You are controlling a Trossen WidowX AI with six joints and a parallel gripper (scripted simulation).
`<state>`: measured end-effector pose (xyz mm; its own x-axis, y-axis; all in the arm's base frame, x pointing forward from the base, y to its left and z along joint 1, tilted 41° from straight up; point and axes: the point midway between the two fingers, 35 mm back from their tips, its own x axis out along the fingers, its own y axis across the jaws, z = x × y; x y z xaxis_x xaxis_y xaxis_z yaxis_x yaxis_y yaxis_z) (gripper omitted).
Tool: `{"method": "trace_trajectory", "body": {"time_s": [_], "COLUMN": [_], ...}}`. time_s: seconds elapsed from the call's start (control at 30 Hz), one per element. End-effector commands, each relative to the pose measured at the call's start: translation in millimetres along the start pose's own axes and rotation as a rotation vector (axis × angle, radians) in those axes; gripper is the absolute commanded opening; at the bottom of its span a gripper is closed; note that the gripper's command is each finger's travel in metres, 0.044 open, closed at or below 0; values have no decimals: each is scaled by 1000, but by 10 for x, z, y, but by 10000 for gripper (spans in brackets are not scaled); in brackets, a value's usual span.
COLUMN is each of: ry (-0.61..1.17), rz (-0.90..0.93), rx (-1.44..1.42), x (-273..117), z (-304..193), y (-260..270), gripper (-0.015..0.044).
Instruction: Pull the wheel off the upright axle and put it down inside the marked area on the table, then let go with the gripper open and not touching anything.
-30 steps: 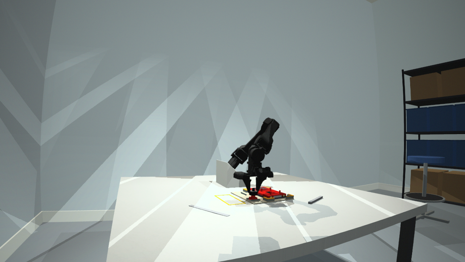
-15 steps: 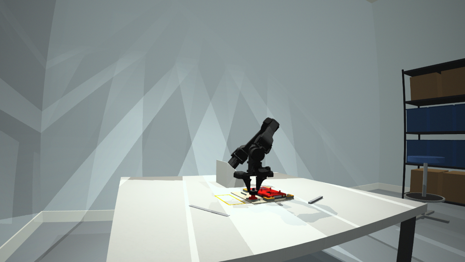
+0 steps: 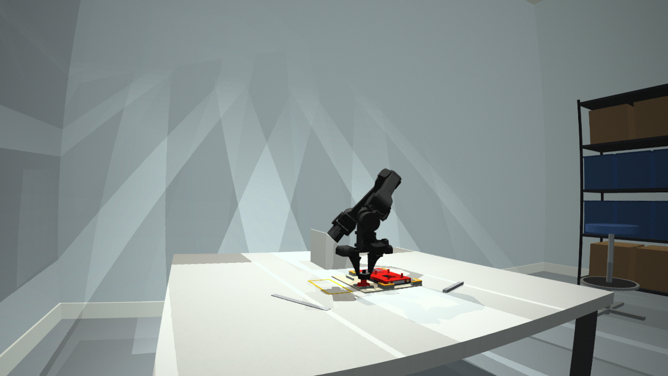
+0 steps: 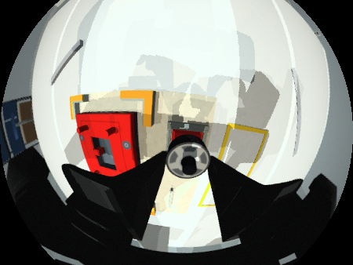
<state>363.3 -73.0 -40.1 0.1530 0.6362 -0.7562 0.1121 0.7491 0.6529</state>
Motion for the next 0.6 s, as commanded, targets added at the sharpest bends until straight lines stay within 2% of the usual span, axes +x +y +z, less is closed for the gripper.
{"method": "trace_trajectory", "body": {"time_s": [0.0, 0.57], "ry": [-2, -3], "rz": [-2, -2], "rx": [3, 4], "x": [-45, -101], "z": [-5, -3], "y": [-10, -12], "gripper": [0, 0]}}
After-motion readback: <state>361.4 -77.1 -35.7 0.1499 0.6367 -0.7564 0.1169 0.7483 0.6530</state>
